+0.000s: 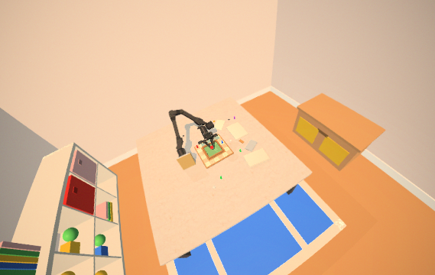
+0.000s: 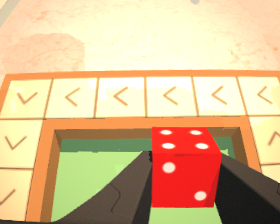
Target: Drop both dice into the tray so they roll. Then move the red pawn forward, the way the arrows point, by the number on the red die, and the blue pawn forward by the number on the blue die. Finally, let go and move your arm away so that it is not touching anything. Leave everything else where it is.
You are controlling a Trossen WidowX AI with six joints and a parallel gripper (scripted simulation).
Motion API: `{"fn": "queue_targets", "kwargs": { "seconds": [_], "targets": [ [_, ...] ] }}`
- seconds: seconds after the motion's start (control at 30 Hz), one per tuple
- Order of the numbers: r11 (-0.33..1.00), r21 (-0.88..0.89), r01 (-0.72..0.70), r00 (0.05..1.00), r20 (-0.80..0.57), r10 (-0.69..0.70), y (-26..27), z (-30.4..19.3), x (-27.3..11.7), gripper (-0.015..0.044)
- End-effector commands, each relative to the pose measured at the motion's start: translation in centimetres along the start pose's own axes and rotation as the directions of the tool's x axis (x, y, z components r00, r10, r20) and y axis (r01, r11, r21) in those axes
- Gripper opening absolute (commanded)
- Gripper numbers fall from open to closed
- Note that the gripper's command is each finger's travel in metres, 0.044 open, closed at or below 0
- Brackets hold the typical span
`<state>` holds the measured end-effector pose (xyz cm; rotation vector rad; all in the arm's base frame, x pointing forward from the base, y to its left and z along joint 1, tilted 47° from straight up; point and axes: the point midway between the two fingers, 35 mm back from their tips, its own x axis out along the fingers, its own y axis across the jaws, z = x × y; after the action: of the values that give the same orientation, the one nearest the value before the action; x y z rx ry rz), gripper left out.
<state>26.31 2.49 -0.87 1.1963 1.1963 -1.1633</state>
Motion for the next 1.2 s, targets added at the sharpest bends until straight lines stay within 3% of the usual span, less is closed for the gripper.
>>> {"fn": "queue_targets", "kwargs": {
  "seconds": [0.0,0.07,1.03,1.17],
  "targets": [
    [1.000,0.013,-0.020,1.000,0.024,0.019,0.9,0.8,-3.1,0.0000],
    [1.000,0.013,-0.020,1.000,0.024,0.020,1.1,0.9,-4.5,0.0000],
    [1.000,0.017,-0.017,1.000,0.017,0.016,0.9,0.8,-4.3,0.0000],
    [1.000,0.017,-0.017,1.000,0.017,0.016,0.9,0.8,-4.3,0.0105]
  ]
}}
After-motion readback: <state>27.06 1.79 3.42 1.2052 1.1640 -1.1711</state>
